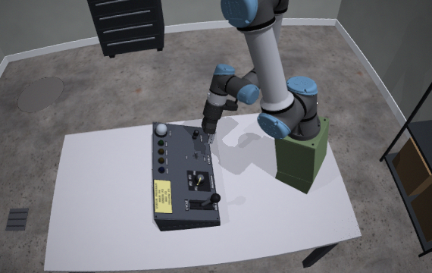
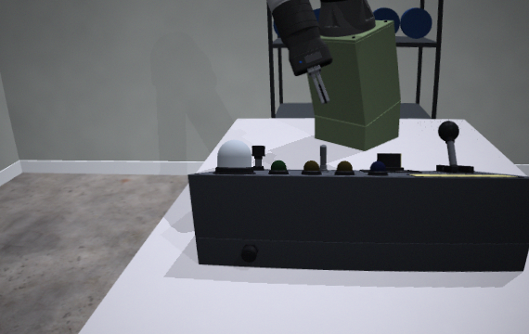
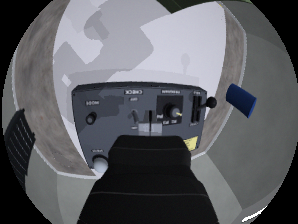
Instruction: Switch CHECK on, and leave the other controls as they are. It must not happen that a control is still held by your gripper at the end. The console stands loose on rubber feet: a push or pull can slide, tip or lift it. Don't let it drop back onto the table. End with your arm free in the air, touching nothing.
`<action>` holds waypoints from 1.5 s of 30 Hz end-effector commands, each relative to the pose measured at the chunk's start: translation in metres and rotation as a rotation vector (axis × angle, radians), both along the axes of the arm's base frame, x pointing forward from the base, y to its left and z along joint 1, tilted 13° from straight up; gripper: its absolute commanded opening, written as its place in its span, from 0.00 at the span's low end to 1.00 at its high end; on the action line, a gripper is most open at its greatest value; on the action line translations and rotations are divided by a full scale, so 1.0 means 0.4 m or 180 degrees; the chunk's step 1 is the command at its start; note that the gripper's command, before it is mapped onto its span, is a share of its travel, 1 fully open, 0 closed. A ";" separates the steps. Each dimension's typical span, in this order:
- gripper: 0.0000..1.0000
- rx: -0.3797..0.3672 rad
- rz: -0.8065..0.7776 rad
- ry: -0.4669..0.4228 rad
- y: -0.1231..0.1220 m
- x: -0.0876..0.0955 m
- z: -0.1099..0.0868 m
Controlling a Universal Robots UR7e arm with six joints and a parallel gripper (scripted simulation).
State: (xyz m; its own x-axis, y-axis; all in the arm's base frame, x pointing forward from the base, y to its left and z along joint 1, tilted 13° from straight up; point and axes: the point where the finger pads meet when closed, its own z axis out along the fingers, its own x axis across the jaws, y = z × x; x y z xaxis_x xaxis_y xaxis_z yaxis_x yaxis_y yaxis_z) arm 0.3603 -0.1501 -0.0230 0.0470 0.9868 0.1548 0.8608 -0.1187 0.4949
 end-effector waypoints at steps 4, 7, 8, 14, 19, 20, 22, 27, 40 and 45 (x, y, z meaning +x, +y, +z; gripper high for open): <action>0.00 -0.0001 0.0000 -0.0002 0.008 -0.016 0.029; 0.00 -0.0001 0.0000 -0.0002 0.010 -0.020 0.038; 0.00 -0.0001 0.0000 -0.0002 0.011 -0.022 0.041; 0.00 -0.0001 0.0000 -0.0002 0.014 -0.027 0.051; 0.00 -0.0001 0.0000 -0.0002 0.015 -0.028 0.053; 0.00 -0.0001 0.0000 -0.0002 0.015 -0.029 0.054; 0.00 -0.0001 0.0000 -0.0002 0.015 -0.029 0.055; 1.00 -0.0001 0.0000 -0.0002 0.015 -0.029 0.055; 1.00 -0.0001 0.0000 -0.0002 0.015 -0.029 0.055; 1.00 -0.0001 0.0000 -0.0002 0.015 -0.029 0.055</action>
